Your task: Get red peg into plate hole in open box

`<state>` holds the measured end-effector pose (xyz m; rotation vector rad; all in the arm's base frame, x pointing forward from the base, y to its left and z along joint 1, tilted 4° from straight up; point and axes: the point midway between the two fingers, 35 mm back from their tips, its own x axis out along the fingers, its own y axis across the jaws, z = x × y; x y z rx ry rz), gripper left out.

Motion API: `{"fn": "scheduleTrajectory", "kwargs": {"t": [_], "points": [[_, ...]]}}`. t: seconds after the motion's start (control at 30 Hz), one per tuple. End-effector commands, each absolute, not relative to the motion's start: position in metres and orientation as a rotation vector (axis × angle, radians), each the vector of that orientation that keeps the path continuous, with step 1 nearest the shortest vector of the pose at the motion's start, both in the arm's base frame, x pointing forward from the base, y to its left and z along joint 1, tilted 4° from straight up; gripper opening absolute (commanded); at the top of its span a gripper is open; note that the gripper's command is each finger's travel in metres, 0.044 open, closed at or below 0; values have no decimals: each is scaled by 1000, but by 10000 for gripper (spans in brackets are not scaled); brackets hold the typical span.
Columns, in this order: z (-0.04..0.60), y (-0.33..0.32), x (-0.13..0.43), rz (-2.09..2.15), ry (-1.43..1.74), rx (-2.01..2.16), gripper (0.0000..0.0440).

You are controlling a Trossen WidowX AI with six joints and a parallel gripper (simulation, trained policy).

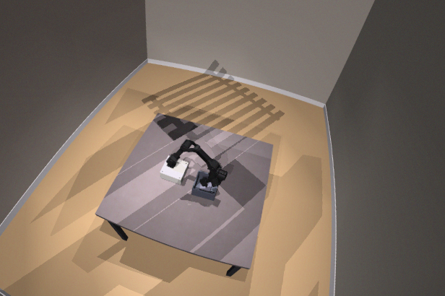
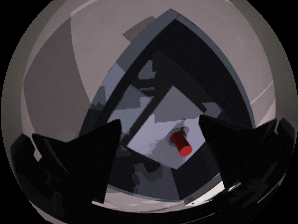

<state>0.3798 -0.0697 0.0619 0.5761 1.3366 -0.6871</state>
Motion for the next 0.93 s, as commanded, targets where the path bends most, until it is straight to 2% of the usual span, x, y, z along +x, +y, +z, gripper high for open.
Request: {"fn": "scheduleTrajectory", "kwargs": {"t": [0.0, 0.4, 0.9], "points": [[66, -70, 390, -654, 1344, 590, 440], [94, -55, 438, -493, 1280, 634, 440], [95, -55, 439, -489, 1278, 634, 440]]}}
